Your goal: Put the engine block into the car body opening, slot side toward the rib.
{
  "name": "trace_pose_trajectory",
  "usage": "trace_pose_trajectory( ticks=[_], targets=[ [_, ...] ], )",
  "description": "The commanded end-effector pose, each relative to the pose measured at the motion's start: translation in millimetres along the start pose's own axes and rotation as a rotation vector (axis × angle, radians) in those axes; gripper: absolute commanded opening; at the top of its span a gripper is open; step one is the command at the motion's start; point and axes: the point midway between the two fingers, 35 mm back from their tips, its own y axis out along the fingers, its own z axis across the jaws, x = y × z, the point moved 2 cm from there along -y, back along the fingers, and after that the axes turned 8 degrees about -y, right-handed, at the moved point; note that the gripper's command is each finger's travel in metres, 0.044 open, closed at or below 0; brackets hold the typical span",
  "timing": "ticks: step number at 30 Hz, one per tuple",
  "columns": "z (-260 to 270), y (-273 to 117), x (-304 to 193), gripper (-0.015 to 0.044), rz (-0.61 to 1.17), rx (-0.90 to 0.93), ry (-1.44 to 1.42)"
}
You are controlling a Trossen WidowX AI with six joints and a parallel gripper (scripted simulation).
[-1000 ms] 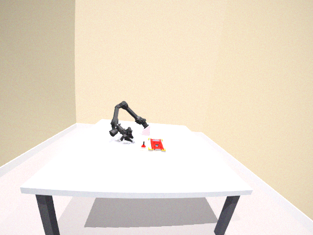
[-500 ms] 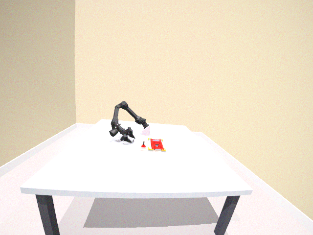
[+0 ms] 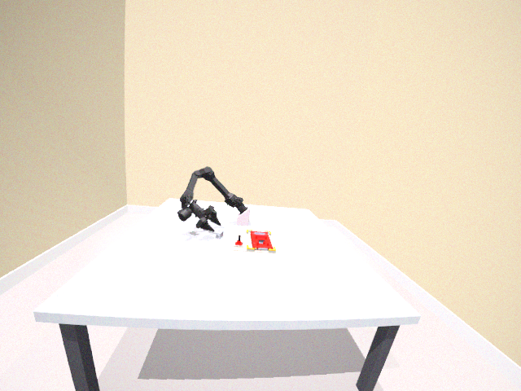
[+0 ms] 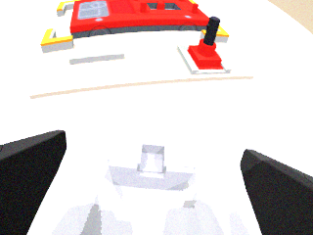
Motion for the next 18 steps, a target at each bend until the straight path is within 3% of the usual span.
trace_pose_trajectory(
  ticks=[1,13,18],
  targets=[
    [0.0,0.0,0.0,0.0440,0.000,0.000,0.000],
    [0.0,0.1,0.1,0.0440,0.001,0.001,0.005],
    [0.7,3.7,2.6,0.0440,0.036,0.032,0.145]
  ],
)
